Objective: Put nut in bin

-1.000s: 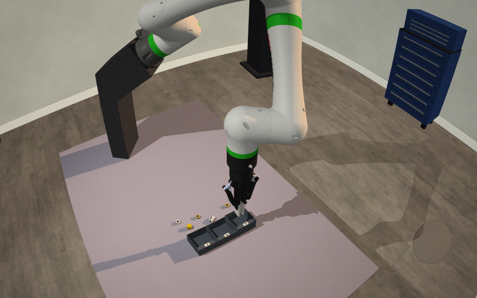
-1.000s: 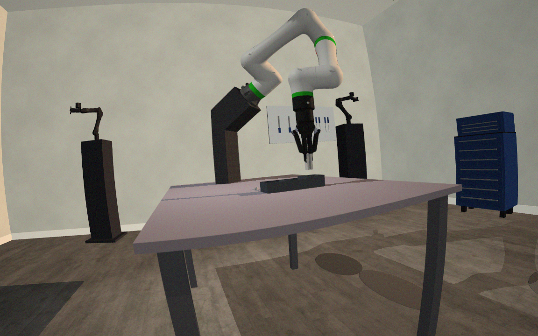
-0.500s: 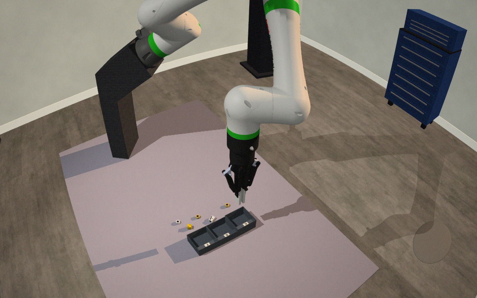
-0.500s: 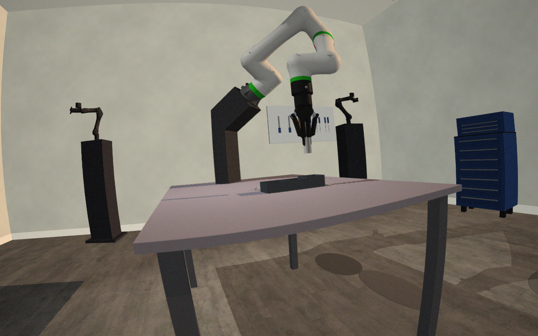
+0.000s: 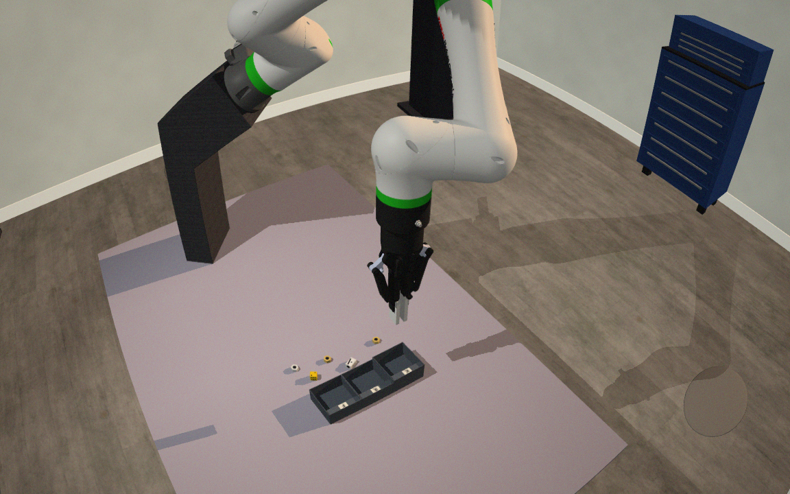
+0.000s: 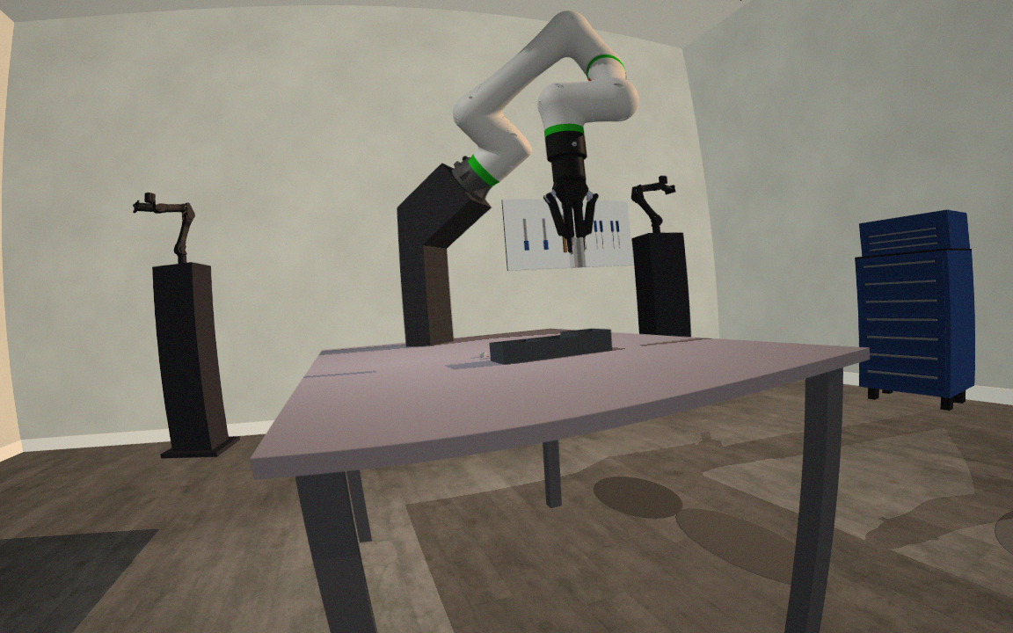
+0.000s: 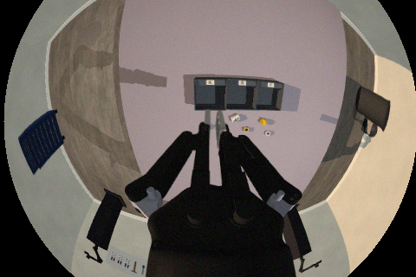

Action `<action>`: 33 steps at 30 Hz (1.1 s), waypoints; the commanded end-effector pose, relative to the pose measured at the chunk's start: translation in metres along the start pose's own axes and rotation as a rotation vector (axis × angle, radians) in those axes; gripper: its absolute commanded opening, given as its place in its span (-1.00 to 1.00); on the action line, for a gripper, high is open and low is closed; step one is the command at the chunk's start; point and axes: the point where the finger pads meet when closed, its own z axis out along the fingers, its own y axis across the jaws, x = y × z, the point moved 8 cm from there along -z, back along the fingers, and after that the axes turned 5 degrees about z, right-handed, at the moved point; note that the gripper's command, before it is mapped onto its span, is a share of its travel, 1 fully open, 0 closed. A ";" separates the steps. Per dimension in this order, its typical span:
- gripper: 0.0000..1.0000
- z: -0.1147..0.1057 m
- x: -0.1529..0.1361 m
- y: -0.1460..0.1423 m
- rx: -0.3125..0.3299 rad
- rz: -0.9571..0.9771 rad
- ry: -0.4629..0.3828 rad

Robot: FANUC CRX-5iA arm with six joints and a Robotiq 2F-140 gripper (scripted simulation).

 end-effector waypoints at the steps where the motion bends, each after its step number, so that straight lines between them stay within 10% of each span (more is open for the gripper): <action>1: -0.63 0.009 -0.008 0.011 0.000 0.099 0.000; 16: -0.63 0.073 -0.059 0.082 0.000 0.606 0.000; 33: -0.63 0.116 -0.100 0.138 0.000 0.607 0.000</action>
